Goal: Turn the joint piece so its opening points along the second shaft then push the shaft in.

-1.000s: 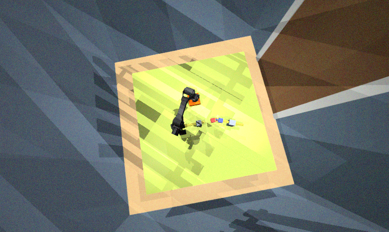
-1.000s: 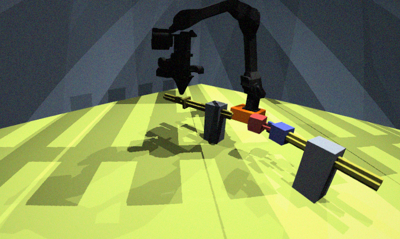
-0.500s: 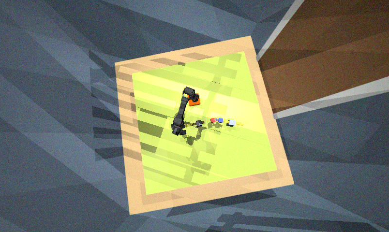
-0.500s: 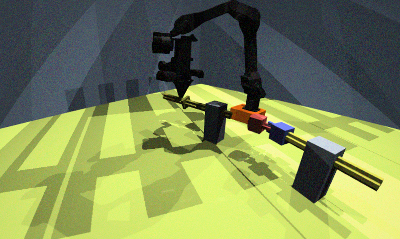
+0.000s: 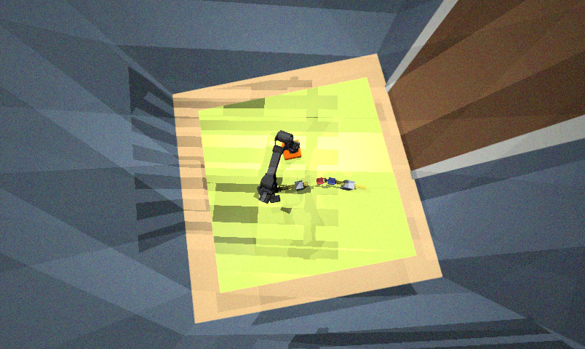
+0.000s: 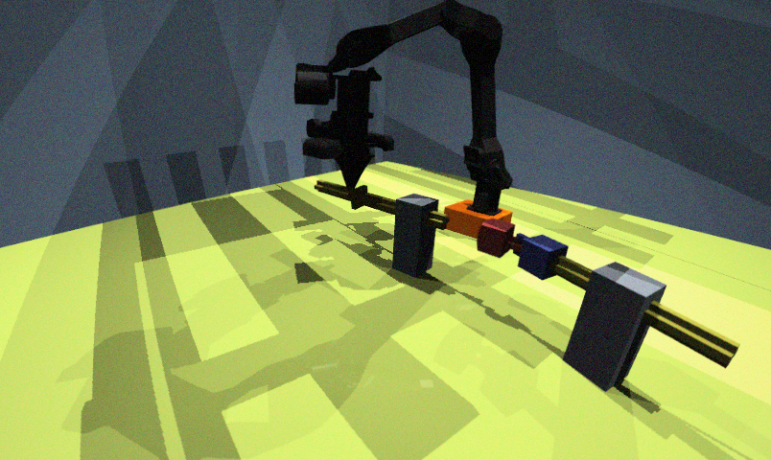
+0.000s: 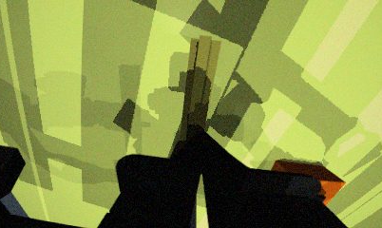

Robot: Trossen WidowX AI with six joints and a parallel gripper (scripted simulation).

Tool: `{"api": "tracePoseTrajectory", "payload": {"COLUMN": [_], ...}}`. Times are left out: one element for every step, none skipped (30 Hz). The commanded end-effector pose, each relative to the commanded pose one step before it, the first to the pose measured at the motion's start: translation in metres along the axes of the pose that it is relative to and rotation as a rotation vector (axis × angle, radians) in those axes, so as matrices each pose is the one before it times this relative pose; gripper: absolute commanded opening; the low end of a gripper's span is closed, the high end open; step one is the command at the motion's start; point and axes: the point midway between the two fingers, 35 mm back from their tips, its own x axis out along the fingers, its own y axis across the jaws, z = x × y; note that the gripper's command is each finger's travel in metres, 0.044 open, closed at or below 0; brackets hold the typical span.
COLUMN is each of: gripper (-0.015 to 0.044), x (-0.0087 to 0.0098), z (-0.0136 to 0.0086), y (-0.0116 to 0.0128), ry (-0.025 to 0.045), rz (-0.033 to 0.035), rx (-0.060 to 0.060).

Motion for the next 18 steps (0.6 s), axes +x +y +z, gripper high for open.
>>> {"api": "tracePoseTrajectory", "payload": {"gripper": [0.0,0.0,0.0,0.0,0.0,0.0,0.0,0.0,0.0,0.0,0.0,0.0,0.0,0.0,0.0,0.0,0.0,0.0], "x": [0.004,0.00004,0.00002,0.00001,0.00001,0.00001,0.00001,0.00001,0.00001,0.0,-0.00001,0.0,0.00001,-0.00002,-0.00001,0.0,0.0,0.0], "z": [-0.00009,0.0,0.0,-0.00001,-0.00001,-0.00001,-0.00001,-0.00001,-0.00001,-0.00001,-0.00002,-0.00001,-0.00001,0.0,0.0,0.0,-0.00001,-0.00001], "y": [0.00008,-0.00001,-0.00001,-0.00001,0.0,0.0,0.0,0.0,0.0,-0.00001,-0.00002,-0.00002,-0.00001,-0.00001,-0.00001,-0.00001,-0.00001,-0.00001], "ry": [0.00004,0.00008,-0.00003,-0.0003,-0.00044,-0.00042,-0.00034,-0.00033,-0.00034,-0.00045,-0.00055,-0.00045,-0.00024,0.00005,0.0001,0.00001,-0.00015,-0.00028], "rz": [-0.00006,-0.00008,0.00015,0.00016,0.0,-0.0001,-0.0001,-0.0001,-0.00004,0.00022,0.00057,0.00062,0.00036,0.00022,0.00012,0.00021,0.00043,0.00048], "rx": [0.0,0.0,0.0,0.0,0.0,0.0,0.0,0.0,0.0,0.0,0.0,0.0,0.0,0.0001,0.0001,0.0001,0.0001,0.0]}}
